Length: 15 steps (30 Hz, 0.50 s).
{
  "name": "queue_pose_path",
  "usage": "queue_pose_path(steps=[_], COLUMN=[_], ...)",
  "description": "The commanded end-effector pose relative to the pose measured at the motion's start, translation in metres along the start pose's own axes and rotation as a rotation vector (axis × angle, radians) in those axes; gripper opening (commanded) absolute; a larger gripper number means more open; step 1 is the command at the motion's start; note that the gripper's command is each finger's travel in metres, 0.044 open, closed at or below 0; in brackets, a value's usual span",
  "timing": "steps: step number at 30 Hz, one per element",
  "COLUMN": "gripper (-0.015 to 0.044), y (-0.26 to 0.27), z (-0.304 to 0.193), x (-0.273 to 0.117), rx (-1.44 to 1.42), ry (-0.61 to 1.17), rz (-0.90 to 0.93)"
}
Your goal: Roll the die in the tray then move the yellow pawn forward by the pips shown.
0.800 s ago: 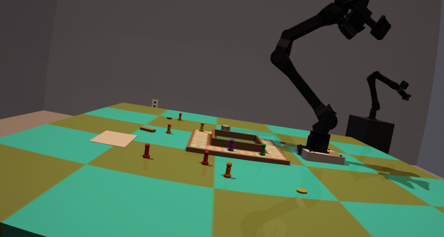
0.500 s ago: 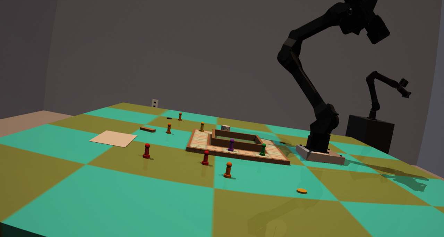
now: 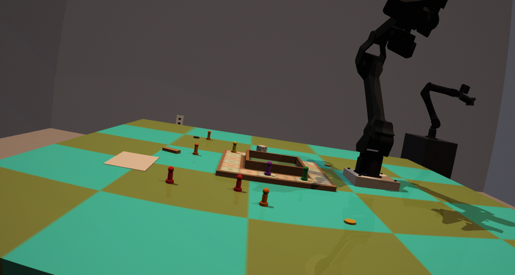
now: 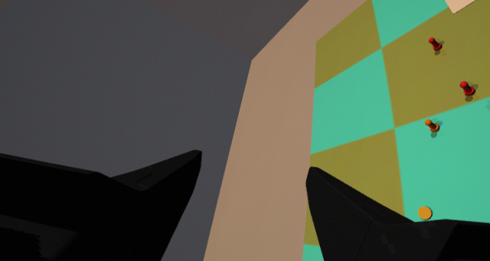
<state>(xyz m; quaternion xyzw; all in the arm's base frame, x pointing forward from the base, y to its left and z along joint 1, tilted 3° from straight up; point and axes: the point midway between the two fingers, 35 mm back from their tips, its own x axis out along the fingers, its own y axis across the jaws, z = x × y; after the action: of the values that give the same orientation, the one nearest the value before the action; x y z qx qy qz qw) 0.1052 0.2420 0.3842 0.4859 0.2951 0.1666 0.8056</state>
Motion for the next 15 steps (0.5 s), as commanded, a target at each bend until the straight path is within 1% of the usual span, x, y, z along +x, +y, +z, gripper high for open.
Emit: queue_pose_path(steps=[1, 8, 11, 15], gripper=[0.0275, 0.0275, 0.0275, 0.0275], y=[-0.016, -0.059, -0.083, -0.120], z=[0.017, 0.067, 0.096, 0.138], x=[0.033, 0.093, 0.113, 0.133], rx=[-0.208, -0.565, -0.694, -0.838], ry=[-0.065, -0.110, -0.091, -0.023], rz=[-0.120, -0.408, -0.545, -0.724])
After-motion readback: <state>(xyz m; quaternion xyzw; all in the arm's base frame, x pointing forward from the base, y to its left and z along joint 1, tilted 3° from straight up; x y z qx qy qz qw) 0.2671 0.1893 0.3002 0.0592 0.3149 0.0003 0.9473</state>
